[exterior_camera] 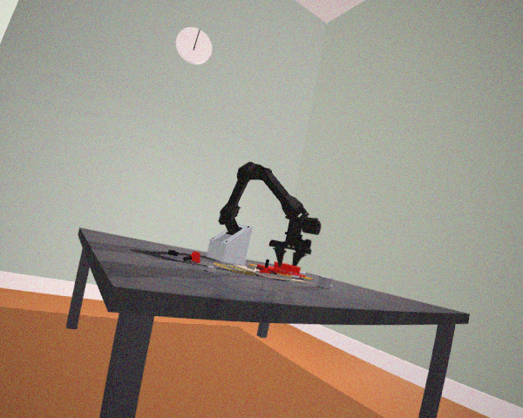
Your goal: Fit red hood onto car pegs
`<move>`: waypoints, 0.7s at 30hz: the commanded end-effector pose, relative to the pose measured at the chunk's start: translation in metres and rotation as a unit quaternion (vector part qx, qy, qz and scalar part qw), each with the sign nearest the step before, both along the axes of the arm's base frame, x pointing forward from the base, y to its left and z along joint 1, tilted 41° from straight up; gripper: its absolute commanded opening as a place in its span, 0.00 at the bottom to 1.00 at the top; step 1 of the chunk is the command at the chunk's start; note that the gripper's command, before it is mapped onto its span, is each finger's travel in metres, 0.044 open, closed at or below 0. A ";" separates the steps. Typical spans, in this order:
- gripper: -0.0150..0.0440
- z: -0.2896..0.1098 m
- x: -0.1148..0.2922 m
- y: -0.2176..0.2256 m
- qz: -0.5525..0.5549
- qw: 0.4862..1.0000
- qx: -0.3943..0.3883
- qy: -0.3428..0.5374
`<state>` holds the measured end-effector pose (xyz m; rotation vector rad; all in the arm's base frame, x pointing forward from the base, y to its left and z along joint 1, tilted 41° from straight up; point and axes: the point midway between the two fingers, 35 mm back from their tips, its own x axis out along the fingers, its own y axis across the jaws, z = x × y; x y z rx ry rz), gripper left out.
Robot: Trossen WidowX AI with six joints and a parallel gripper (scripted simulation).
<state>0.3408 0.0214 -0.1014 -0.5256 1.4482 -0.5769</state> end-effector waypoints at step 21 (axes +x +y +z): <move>1.00 0.018 0.001 0.017 0.001 1.000 0.002 -0.001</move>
